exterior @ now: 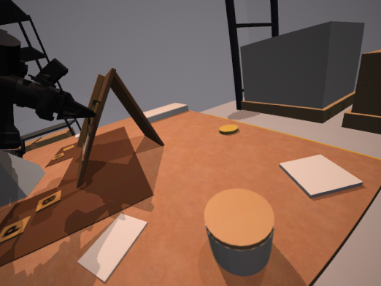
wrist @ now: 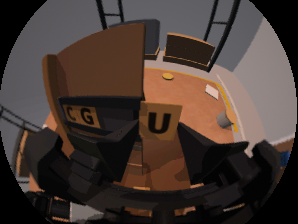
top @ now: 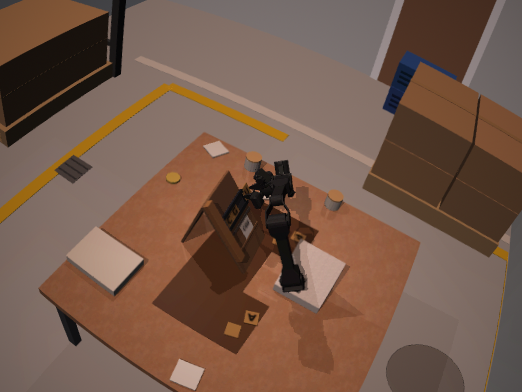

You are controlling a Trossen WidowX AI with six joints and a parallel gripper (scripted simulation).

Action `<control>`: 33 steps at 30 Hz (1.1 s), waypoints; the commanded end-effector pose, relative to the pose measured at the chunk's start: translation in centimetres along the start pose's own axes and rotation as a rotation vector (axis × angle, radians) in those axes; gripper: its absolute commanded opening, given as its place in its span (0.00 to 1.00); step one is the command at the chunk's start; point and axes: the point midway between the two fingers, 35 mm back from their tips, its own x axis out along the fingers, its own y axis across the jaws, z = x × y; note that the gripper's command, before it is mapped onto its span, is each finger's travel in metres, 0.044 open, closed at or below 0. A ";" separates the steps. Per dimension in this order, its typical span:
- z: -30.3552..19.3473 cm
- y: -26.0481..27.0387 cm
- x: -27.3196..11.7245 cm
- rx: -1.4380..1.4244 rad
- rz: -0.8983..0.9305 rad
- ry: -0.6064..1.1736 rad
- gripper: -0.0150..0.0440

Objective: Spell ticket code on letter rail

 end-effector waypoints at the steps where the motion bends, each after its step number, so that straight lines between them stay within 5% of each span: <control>1: 0.1 0.3 -0.1 0.000 -0.001 -0.001 0.25; 33: 0.0 1.9 -0.1 0.001 -0.001 -0.001 0.25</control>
